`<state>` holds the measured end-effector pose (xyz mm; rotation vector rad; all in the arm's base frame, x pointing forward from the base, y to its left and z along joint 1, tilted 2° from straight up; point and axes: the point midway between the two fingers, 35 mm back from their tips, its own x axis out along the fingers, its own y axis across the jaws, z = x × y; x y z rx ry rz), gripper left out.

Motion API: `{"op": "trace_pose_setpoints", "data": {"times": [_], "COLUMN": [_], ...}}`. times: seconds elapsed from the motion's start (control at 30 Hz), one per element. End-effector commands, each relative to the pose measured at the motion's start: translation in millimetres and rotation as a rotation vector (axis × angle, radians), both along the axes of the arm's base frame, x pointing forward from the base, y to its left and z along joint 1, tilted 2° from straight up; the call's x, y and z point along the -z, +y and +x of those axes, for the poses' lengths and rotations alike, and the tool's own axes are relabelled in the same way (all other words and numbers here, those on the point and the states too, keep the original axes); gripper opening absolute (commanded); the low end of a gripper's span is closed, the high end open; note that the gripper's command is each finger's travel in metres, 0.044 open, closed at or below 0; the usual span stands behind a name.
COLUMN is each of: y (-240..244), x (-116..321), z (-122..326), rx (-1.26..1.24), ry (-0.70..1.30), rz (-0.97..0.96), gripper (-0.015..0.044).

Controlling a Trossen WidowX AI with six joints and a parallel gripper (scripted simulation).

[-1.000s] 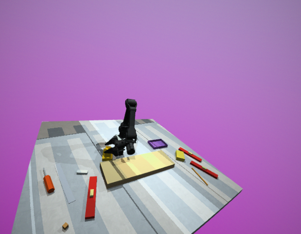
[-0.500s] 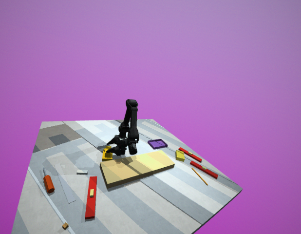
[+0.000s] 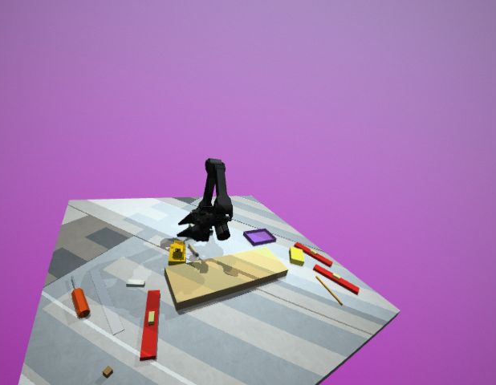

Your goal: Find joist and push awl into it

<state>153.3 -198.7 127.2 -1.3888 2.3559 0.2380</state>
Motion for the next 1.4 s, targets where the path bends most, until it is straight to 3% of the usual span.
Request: {"op": "trace_pose_setpoints", "data": {"times": [0.0,0.3,0.57,1.37], "y": [-0.2,-1.0,-20.3,-22.4], "x": [3.7,58.7,45.4,64.7], "z": [-1.4,-26.1,-7.5,-5.6], "rx": [0.015,0.761,1.213,1.22], "ry": [-0.013,-0.857,-1.509,-1.521], "rz": [0.009,0.291,0.462,0.467], "gripper": [0.044,0.044,0.044,0.044]}}
